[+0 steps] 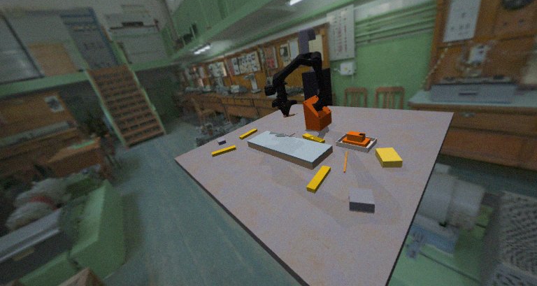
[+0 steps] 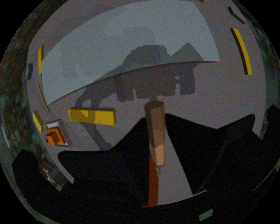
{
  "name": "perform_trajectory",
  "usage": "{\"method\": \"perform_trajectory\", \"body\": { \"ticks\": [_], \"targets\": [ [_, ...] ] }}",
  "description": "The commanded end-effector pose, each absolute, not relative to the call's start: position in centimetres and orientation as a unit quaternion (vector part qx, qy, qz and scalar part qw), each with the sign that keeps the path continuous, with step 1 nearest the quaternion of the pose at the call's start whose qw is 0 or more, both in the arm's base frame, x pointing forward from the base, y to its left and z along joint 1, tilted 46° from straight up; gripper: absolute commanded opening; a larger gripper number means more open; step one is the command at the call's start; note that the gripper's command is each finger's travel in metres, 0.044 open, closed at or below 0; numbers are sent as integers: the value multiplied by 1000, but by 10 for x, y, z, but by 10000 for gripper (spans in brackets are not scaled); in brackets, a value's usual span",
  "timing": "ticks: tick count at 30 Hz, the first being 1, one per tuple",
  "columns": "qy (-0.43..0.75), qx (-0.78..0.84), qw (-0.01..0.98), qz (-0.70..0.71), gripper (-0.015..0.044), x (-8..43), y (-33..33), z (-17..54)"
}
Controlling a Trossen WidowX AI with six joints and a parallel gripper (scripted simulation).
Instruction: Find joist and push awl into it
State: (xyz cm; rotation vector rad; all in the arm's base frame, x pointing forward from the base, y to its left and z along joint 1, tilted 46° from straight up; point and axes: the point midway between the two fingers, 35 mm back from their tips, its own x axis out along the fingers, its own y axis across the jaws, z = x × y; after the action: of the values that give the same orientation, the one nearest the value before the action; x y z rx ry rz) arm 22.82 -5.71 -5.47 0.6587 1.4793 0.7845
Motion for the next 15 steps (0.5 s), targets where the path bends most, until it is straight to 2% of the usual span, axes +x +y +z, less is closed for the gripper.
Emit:
{"method": "perform_trajectory", "body": {
  "ticks": [1,15],
  "targets": [
    [604,315,643,349,0,218,-65,-49],
    [474,378,717,344,0,193,-83,-33]
  ]
}}
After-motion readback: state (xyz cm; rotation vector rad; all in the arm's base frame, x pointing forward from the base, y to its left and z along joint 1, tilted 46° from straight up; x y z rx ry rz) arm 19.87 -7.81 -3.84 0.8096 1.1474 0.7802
